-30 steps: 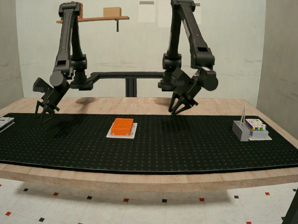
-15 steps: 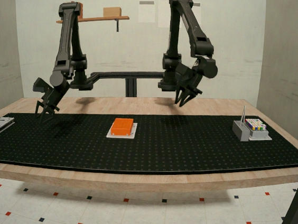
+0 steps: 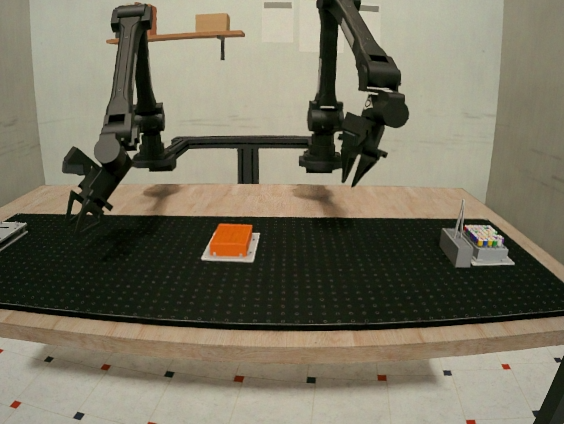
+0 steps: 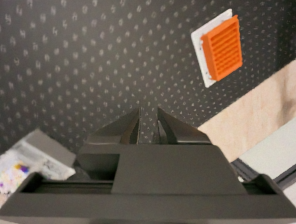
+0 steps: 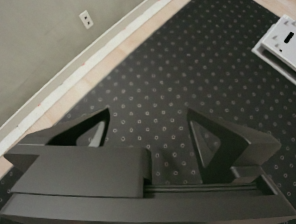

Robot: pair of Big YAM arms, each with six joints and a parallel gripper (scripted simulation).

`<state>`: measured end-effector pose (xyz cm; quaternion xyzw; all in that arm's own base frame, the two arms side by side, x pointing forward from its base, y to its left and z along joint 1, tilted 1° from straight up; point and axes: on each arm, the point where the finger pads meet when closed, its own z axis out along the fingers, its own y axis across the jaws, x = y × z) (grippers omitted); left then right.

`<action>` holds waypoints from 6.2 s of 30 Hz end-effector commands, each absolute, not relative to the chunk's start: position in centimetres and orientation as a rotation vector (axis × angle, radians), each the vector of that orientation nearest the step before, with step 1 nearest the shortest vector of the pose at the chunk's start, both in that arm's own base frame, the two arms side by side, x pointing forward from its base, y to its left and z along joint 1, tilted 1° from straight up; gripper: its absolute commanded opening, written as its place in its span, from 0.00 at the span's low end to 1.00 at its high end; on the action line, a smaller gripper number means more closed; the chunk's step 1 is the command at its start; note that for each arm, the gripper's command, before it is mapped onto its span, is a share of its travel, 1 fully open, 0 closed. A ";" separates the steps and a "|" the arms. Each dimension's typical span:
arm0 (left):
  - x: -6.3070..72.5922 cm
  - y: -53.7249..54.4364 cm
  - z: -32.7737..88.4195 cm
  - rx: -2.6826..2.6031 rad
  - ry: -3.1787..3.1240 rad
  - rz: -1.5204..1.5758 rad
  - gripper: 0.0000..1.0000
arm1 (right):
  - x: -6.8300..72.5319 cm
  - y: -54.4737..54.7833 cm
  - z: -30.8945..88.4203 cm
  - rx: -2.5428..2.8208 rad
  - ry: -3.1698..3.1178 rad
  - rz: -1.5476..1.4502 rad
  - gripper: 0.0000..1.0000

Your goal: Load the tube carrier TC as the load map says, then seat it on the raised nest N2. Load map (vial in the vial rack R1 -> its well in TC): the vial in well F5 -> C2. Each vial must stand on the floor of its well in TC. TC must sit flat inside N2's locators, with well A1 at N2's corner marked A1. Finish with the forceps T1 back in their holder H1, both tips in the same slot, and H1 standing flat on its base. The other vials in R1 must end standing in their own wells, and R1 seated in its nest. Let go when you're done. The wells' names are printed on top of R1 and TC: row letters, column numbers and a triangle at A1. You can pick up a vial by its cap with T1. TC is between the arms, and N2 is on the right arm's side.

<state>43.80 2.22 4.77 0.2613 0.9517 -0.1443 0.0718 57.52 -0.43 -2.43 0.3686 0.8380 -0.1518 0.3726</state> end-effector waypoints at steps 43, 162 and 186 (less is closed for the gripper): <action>36.0 8.2 10.9 0.001 3.097 0.024 0.24 | 58.7 -0.2 -1.3 0.948 2.121 -0.366 1.00; 39.3 15.4 9.7 0.042 3.081 0.040 0.24 | 35.0 -7.9 9.9 -0.012 3.135 -0.010 1.00; 42.1 23.8 7.5 0.042 3.083 0.050 0.24 | 35.0 -7.9 9.9 -0.012 3.135 -0.010 1.00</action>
